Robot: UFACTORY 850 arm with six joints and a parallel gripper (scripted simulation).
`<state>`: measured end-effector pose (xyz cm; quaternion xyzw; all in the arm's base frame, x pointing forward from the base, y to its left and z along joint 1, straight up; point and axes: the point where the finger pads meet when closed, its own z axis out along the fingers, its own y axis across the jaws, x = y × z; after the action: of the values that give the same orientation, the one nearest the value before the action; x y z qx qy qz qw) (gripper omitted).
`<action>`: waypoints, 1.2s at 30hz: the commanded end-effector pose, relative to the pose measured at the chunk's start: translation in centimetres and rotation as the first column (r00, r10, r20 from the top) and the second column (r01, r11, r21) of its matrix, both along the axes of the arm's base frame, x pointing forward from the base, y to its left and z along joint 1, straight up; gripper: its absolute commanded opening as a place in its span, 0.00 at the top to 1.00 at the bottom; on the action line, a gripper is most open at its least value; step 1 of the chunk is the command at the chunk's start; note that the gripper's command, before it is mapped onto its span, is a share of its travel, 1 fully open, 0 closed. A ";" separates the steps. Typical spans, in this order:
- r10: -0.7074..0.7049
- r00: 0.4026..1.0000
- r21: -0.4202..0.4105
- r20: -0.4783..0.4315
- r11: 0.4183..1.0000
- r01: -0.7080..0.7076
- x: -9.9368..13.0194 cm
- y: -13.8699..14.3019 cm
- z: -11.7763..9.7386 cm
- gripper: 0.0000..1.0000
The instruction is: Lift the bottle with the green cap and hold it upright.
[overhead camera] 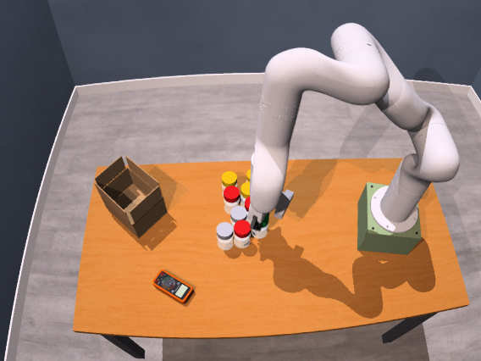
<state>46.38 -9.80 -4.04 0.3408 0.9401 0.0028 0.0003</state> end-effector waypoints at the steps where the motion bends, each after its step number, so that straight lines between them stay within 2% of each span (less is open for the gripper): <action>1: 0.000 1.000 0.000 0.002 1.000 0.000 0.1 0.0 0.1 1.00; 20: 0.000 1.000 0.000 0.002 1.000 0.000 0.1 0.0 0.2 1.00; 36: 0.000 1.000 0.000 0.002 1.000 0.000 0.1 0.0 1.8 1.00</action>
<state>46.37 -9.81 -2.70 0.3408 0.9401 0.0030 0.0004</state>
